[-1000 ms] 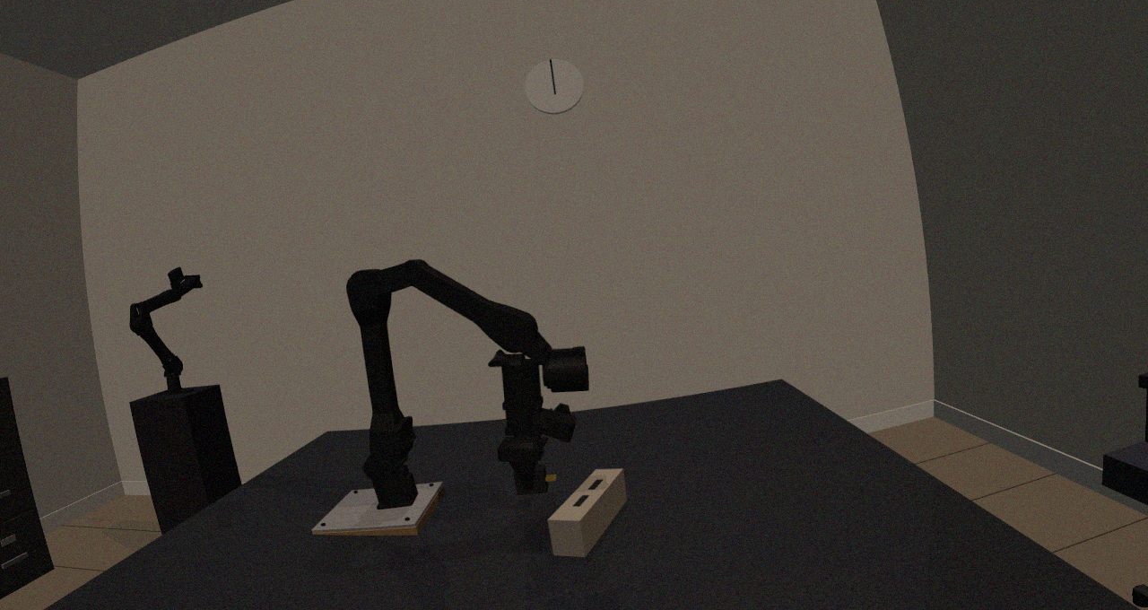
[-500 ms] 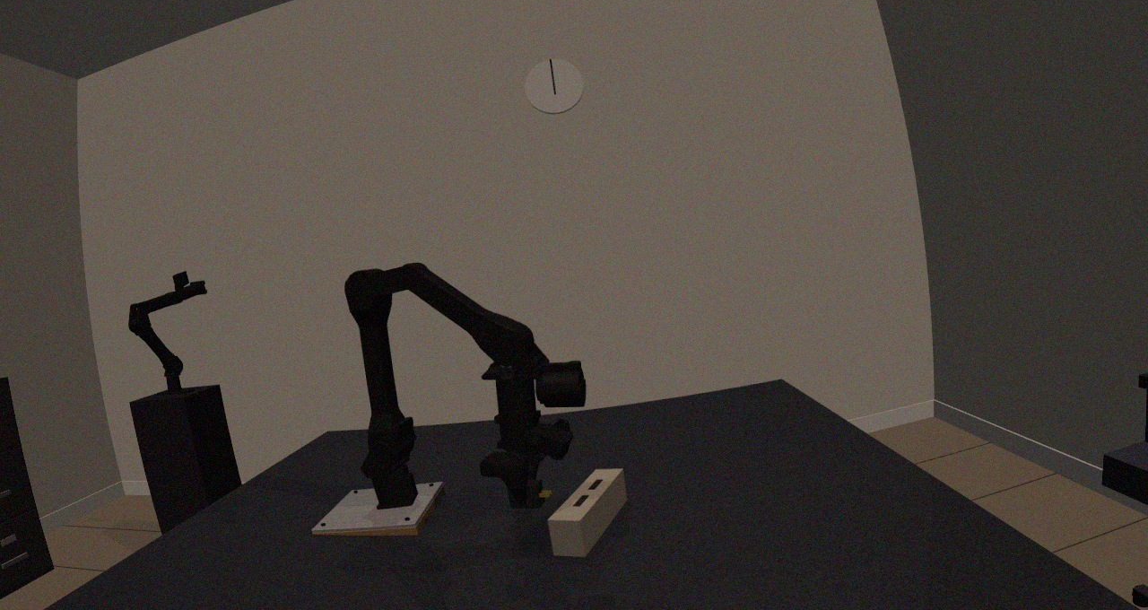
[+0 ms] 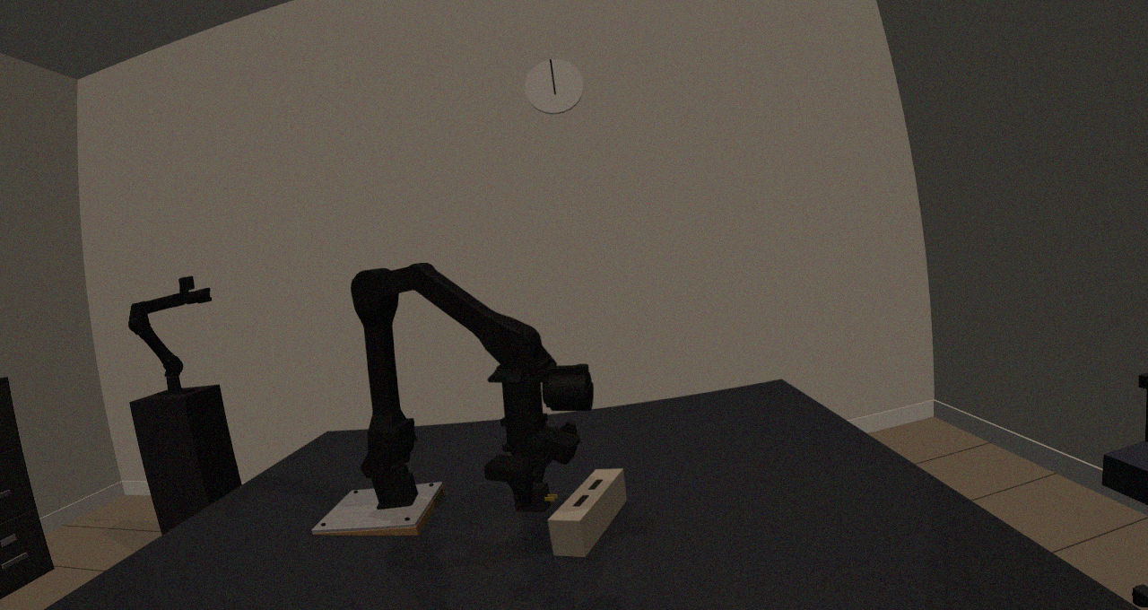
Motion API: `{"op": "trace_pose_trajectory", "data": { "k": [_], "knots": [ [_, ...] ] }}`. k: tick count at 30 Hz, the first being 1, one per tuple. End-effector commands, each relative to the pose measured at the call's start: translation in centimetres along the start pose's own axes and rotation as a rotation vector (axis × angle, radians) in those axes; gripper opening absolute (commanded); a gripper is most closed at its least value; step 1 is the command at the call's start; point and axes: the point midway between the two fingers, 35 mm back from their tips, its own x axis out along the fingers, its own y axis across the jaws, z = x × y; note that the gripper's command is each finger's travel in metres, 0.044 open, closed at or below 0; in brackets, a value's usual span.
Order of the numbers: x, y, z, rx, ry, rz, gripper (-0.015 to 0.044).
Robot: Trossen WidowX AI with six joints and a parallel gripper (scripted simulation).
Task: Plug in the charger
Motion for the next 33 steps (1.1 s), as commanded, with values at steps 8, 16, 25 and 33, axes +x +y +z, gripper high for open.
{"op": "trace_pose_trajectory", "data": {
  "k": [8,16,25,33],
  "knots": [
    [-0.2,-0.4,1.7,0.026,-0.008,0.005,0.0000],
    [-0.2,-0.6,2.7,0.040,-0.009,0.006,0.0000],
    [-0.2,-0.8,3.7,0.054,-0.010,0.006,0.0000],
    [-0.2,-0.8,3.8,0.054,-0.010,0.007,0.0000]
  ]
}}
